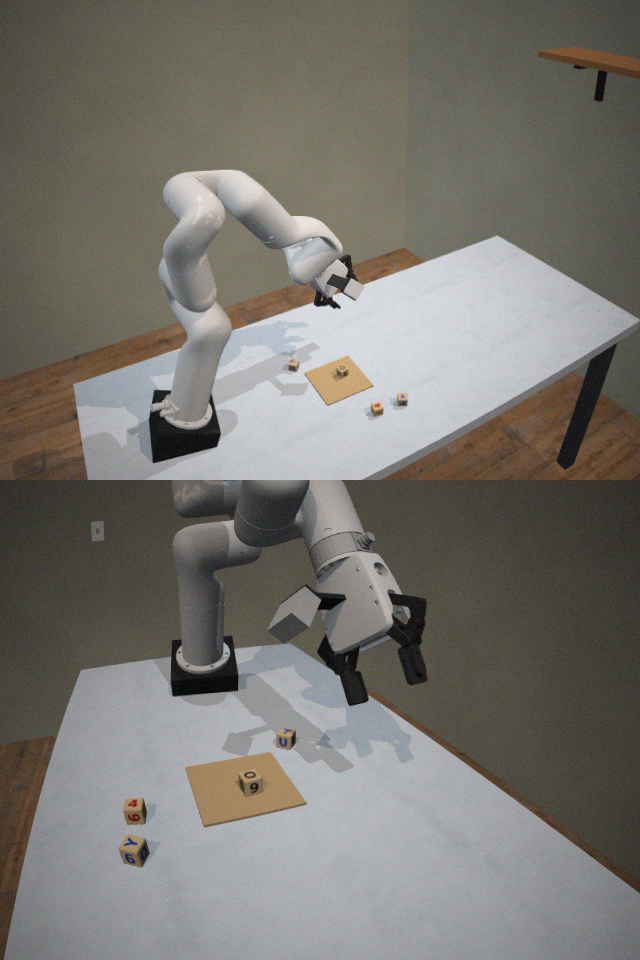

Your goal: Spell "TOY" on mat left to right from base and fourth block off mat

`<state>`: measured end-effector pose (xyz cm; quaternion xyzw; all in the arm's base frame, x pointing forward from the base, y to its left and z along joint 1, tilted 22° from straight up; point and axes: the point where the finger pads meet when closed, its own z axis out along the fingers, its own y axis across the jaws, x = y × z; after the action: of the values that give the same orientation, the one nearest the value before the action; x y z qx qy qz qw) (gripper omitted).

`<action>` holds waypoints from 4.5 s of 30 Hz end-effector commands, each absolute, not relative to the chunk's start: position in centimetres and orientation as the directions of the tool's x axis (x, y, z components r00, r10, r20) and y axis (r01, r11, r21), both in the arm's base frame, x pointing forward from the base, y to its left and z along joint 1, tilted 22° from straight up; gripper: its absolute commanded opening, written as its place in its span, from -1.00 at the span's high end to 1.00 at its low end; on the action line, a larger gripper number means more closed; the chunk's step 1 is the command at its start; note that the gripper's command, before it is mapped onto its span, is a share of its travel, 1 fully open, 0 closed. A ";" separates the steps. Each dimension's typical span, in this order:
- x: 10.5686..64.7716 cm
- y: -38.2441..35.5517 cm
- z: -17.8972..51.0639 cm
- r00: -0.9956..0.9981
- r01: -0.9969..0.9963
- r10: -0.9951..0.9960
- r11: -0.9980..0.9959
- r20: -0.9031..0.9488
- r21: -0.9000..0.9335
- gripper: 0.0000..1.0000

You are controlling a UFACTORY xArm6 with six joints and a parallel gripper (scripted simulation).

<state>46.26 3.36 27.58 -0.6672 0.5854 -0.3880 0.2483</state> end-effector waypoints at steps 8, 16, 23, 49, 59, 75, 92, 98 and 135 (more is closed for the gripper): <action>46.2 0.1 27.2 -0.204 -0.635 -0.977 0.082 0.065 -0.768 -1.00; 45.8 -1.7 26.7 -0.333 -0.622 -0.943 0.241 -0.027 -0.745 -1.00; 45.1 -3.5 26.0 -0.464 -0.585 -0.878 0.404 -0.118 -0.704 -1.00; 41.6 -8.1 22.6 -0.820 -0.293 -0.459 0.849 -0.342 -0.439 -1.00; 40.0 -8.9 21.2 -0.893 -0.137 -0.251 0.942 -0.374 -0.306 -1.00; 37.7 -9.2 19.3 -0.931 0.102 0.057 0.989 -0.362 -0.107 -1.00; 37.5 -9.2 19.2 -0.930 0.120 0.079 0.988 -0.358 -0.093 -0.26; 37.5 -9.2 19.2 -0.930 0.120 0.079 0.988 -0.358 -0.093 -0.26; 37.8 -9.2 18.5 -0.931 0.120 0.079 0.988 -0.357 -0.093 -0.26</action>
<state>37.62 -9.19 18.61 0.0508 0.9812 -0.0562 0.1776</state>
